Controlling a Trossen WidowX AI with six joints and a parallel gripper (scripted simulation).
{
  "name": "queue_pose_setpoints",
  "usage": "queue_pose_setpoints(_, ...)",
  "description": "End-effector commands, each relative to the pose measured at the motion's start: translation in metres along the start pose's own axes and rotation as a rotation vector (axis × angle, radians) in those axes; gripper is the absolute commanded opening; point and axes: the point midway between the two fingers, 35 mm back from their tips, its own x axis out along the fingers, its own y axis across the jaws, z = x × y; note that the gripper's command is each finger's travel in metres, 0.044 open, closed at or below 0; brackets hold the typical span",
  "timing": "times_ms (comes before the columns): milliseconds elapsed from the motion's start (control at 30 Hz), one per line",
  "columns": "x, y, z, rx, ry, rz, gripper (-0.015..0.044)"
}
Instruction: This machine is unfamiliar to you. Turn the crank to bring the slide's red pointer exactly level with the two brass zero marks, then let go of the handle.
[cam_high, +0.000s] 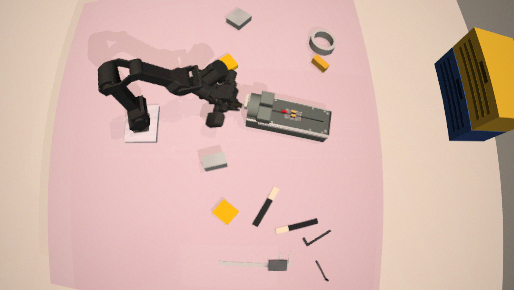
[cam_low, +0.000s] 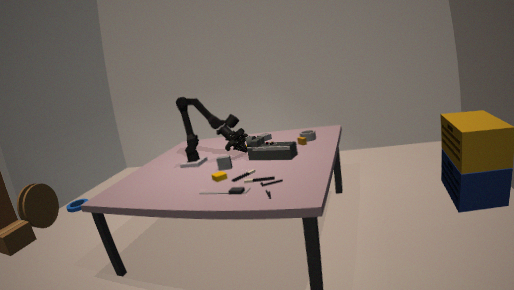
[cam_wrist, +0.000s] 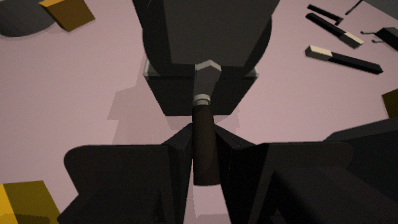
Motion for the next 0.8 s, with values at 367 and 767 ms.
queue_pose_setpoints(367, -0.0016, 0.0121, 0.0013, -0.006, 0.003, 0.025, 0.0000)
queue_pose_setpoints(767, -0.0029, 0.0146, 0.0026, -0.006, 0.003, 0.025, 0.0000)
